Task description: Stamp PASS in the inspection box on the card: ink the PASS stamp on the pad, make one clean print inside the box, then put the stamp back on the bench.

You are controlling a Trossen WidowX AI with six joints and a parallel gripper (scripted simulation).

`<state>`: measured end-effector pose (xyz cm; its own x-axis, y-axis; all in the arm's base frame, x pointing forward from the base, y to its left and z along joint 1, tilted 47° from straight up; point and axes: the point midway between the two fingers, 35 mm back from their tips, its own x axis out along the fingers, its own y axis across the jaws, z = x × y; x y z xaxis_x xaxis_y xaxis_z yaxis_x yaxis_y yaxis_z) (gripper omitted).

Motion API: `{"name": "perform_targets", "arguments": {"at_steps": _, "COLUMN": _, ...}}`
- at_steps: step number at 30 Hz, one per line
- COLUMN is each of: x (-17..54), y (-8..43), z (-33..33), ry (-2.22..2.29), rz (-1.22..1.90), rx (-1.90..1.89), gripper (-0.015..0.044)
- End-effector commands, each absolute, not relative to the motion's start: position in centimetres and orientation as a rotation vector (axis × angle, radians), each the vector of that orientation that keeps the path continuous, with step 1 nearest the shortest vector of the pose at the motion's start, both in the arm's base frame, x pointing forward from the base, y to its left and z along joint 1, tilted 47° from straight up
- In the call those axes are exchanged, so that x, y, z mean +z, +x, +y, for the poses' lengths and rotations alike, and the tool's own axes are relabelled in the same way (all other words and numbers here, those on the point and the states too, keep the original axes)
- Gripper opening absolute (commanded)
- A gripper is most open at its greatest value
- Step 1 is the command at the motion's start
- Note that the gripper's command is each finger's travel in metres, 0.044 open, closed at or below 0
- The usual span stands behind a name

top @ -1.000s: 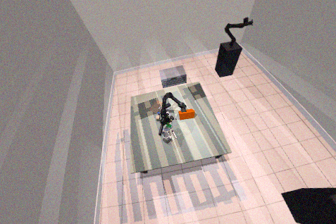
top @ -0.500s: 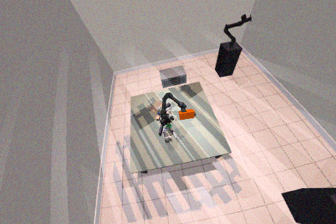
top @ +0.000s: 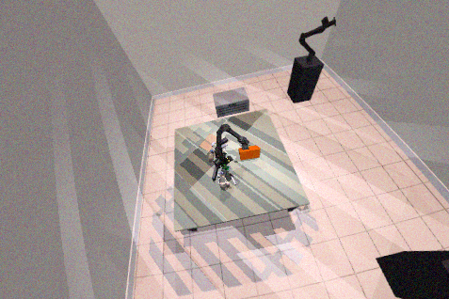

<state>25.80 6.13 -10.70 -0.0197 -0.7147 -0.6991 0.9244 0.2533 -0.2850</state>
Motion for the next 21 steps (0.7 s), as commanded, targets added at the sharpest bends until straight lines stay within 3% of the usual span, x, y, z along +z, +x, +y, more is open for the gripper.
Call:
{"name": "perform_targets", "arguments": {"at_steps": 1, "x": -10.91, "y": 25.73, "z": 5.74, "ry": 0.292, "rz": 0.879, "rx": -1.337, "gripper": 0.0000}}
{"name": "perform_targets", "arguments": {"at_steps": 21, "x": -11.80, "y": 25.65, "z": 4.76, "ry": 0.291, "rz": 0.879, "rx": -1.339, "gripper": 0.0000}}
